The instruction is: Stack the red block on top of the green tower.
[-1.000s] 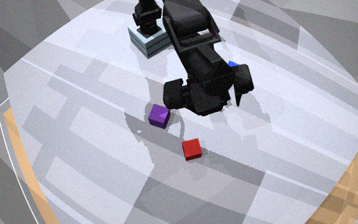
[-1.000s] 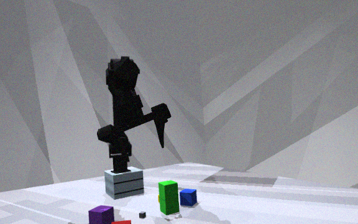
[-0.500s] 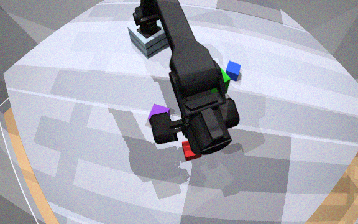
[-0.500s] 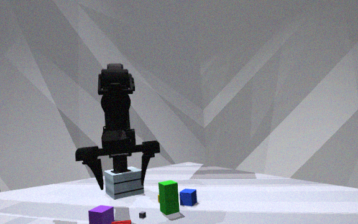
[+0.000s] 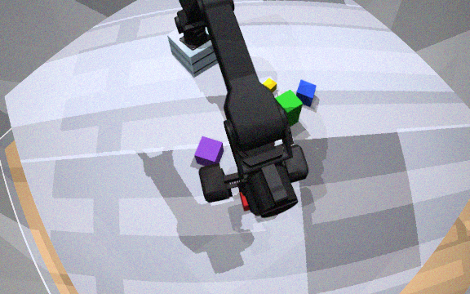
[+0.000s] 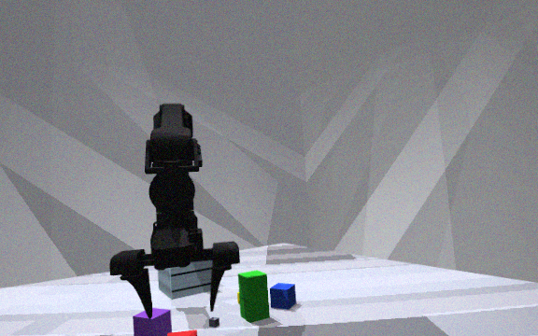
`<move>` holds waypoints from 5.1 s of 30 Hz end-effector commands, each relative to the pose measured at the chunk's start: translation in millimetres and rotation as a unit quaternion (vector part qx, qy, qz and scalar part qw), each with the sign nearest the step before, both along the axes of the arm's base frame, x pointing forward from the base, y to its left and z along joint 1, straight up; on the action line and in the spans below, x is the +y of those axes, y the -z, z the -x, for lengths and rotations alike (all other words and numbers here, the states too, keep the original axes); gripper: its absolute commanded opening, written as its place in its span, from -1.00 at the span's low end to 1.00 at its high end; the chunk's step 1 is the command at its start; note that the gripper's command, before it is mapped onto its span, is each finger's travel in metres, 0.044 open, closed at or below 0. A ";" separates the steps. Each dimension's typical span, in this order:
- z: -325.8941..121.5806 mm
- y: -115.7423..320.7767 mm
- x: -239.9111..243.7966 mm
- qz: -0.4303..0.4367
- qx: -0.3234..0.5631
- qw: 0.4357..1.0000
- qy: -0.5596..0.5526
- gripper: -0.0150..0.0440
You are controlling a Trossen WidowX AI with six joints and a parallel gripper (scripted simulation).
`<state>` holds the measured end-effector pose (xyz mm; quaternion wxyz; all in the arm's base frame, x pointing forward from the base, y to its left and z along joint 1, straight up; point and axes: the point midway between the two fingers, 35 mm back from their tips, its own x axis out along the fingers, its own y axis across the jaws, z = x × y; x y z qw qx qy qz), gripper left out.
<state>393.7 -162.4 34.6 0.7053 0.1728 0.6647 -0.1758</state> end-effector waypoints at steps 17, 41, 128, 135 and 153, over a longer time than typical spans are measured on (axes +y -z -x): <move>0.7 38.4 -2.3 -0.001 0.010 1.000 -0.002 1.00; 0.4 74.0 -2.8 -0.001 0.010 1.000 -0.002 1.00; 30.3 -48.4 109.1 -0.012 0.011 1.000 0.005 -0.49; 50.1 -46.5 142.5 -0.012 0.012 1.000 0.002 -0.49; 92.0 -38.2 196.0 -0.010 0.014 1.000 -0.002 -0.49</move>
